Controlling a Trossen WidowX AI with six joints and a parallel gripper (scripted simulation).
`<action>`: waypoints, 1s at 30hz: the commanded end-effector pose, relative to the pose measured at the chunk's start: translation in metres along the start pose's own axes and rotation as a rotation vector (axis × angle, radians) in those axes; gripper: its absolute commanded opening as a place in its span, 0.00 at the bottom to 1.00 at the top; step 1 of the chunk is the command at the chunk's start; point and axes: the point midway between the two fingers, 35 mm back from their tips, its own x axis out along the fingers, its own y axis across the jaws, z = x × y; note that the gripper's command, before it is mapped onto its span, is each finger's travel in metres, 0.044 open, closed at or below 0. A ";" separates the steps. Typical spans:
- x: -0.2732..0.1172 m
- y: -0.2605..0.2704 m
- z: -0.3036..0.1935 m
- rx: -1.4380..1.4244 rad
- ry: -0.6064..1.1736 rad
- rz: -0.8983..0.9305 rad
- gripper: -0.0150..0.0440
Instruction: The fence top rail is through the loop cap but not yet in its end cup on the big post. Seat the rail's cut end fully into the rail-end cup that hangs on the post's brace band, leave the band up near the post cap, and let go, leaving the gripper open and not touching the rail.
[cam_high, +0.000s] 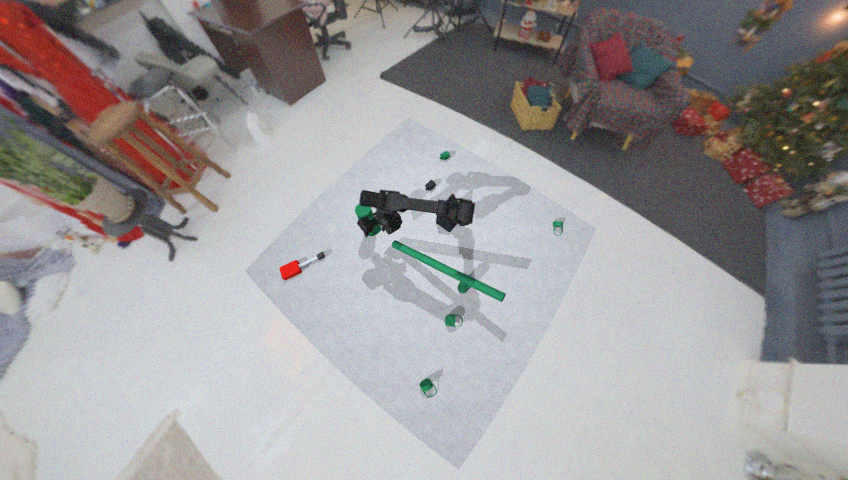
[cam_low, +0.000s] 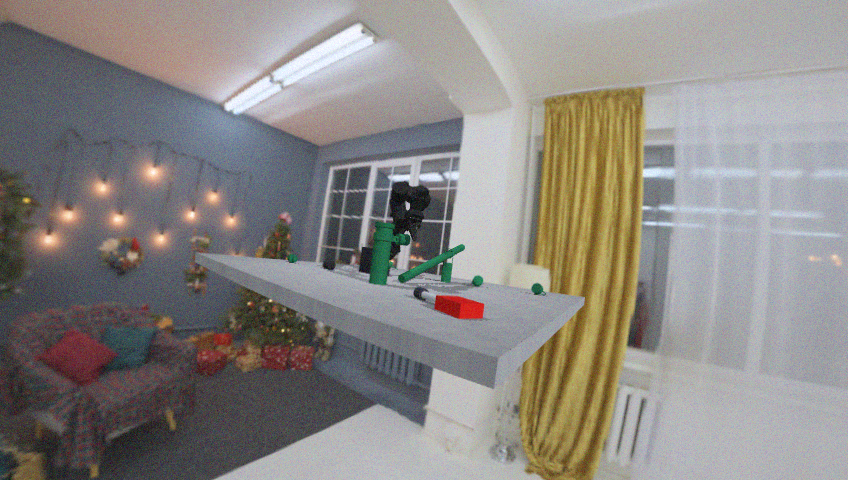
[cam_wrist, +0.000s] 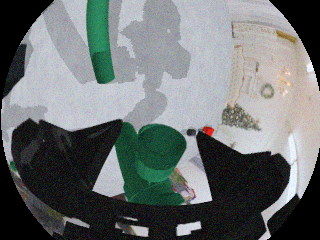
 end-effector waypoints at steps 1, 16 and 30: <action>0.008 0.003 0.001 0.011 -0.010 0.007 1.00; 0.008 0.003 0.001 0.011 -0.010 0.007 0.47; 0.005 0.008 0.001 -0.040 -0.039 0.007 0.25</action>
